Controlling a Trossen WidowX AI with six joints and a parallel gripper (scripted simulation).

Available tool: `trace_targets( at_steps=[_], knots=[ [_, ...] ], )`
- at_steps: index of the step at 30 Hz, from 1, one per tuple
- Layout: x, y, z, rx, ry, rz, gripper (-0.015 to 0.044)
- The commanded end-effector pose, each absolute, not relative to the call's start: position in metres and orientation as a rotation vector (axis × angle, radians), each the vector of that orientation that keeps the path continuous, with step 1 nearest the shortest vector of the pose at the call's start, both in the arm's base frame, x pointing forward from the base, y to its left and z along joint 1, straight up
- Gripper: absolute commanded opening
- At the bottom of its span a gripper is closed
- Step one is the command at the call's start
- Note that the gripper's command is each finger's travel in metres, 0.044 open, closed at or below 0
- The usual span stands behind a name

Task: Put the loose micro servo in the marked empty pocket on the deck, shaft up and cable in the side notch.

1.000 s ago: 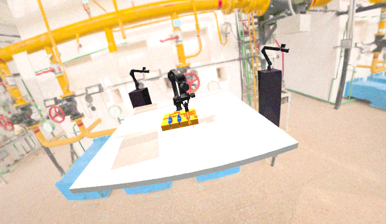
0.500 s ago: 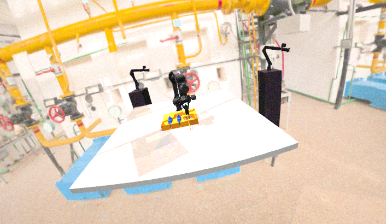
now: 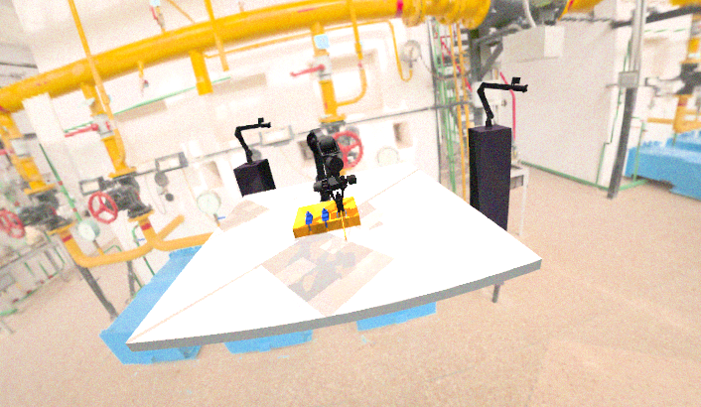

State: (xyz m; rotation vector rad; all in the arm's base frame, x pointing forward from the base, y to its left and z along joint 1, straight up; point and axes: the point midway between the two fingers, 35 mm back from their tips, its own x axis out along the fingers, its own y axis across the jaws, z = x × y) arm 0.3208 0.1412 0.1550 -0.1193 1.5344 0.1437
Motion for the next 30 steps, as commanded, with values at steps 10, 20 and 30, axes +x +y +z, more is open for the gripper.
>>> trace_targets(
  at_steps=[10, 20, 30],
  knots=[
    [0.323, 0.141, 0.141, -0.125, 1.534, 0.143, 0.0],
    [0.323, 0.141, 0.141, -0.125, 1.534, 0.143, 0.0],
    [0.323, 0.141, 0.131, -0.125, 1.534, 0.143, 0.0]
  ],
)
